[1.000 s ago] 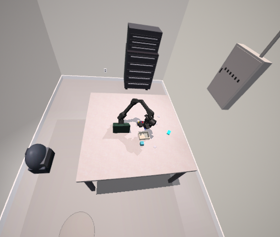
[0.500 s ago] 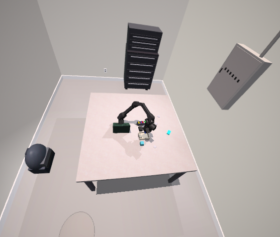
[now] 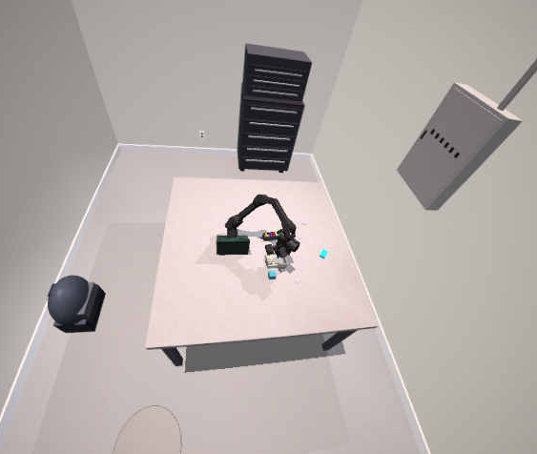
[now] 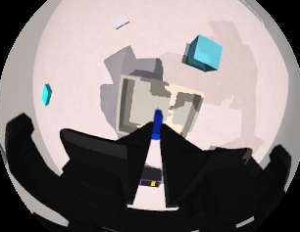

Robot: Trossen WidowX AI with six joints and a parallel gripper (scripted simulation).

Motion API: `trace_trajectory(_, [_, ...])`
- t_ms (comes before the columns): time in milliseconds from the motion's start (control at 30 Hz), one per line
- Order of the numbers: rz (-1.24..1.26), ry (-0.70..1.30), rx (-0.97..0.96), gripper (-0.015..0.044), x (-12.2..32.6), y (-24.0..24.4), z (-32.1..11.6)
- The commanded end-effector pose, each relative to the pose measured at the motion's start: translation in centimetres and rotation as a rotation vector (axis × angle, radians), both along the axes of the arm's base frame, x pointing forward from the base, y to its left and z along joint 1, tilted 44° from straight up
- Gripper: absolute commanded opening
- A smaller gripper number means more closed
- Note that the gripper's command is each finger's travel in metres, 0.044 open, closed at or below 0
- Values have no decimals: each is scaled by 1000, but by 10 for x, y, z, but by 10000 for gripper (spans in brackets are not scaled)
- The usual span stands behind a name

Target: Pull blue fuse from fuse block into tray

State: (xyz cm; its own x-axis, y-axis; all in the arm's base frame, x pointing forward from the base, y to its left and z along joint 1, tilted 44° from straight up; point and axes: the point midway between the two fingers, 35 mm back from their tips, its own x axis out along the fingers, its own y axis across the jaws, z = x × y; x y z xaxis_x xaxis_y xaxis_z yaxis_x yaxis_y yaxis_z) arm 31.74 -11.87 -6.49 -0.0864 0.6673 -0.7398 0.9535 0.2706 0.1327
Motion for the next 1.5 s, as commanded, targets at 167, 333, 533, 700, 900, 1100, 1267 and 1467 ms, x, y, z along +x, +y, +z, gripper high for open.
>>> trace_trajectory(167, [-2,9,9,0,-3,13,-12])
trace_trajectory(333, [-2,9,9,0,-3,15,-14])
trace_trajectory(533, [2,2,3,105,-2,12,-12])
trace_trajectory(700, [2,2,3,236,-2,12,-12])
trace_trajectory(900, [0,6,5,330,0,0,2])
trace_trajectory(1100, [-2,9,7,330,0,-12,16])
trace_trajectory(1267, [-2,9,7,330,0,-12,16])
trace_trajectory(1467, [-11,10,9,330,0,-12,15])
